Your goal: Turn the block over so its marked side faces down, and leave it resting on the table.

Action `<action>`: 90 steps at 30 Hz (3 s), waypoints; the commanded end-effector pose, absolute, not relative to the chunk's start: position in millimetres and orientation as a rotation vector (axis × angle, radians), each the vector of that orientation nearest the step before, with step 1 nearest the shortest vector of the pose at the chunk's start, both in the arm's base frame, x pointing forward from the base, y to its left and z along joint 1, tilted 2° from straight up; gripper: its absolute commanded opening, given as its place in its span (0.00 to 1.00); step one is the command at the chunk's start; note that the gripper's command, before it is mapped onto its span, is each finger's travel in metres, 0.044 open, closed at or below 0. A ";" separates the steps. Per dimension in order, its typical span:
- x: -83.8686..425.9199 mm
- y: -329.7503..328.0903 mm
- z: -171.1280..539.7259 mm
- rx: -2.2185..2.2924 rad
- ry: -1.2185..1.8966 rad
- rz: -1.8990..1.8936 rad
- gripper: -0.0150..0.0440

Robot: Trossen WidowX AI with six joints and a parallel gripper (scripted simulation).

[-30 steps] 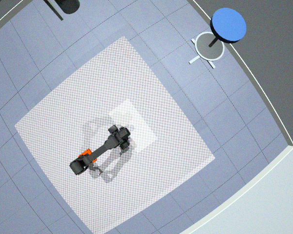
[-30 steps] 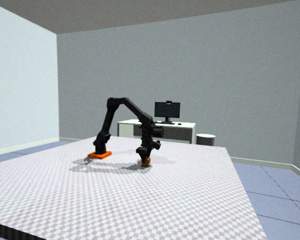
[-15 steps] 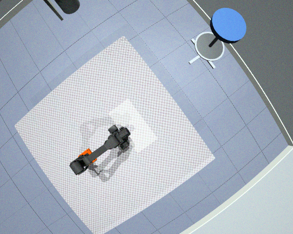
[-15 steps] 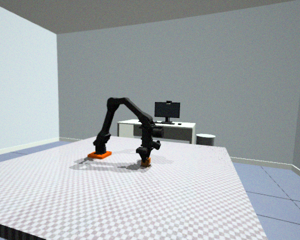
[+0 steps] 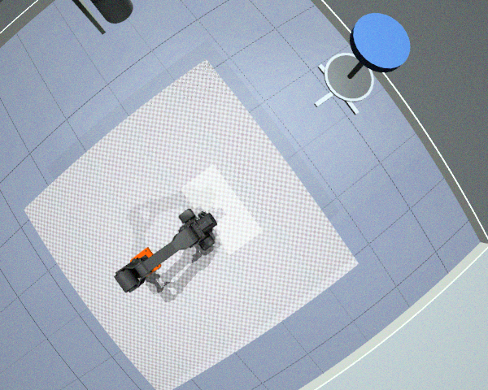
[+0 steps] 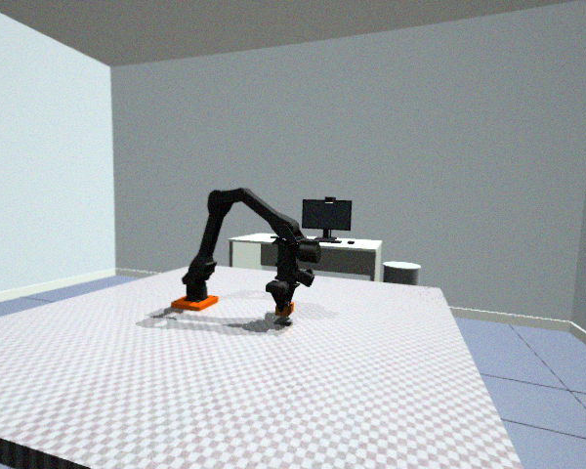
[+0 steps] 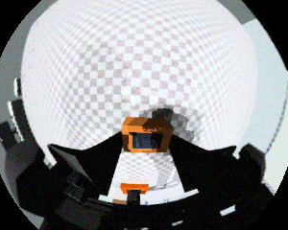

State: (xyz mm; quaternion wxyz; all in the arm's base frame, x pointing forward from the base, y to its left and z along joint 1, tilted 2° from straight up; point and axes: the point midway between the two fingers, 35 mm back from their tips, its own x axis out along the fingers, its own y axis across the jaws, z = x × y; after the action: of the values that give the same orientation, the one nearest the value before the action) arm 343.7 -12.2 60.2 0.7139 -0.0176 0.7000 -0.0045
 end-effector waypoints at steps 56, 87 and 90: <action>355.1 -13.8 37.6 -0.035 0.819 0.002 0.25; 337.1 -13.7 29.7 -0.038 0.413 0.011 0.25; 336.7 -13.6 31.8 -0.038 0.392 0.012 0.25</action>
State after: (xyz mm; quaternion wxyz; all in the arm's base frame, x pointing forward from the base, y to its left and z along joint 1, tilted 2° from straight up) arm 337.4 -14.2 31.7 0.9793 -0.0211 0.2012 0.0038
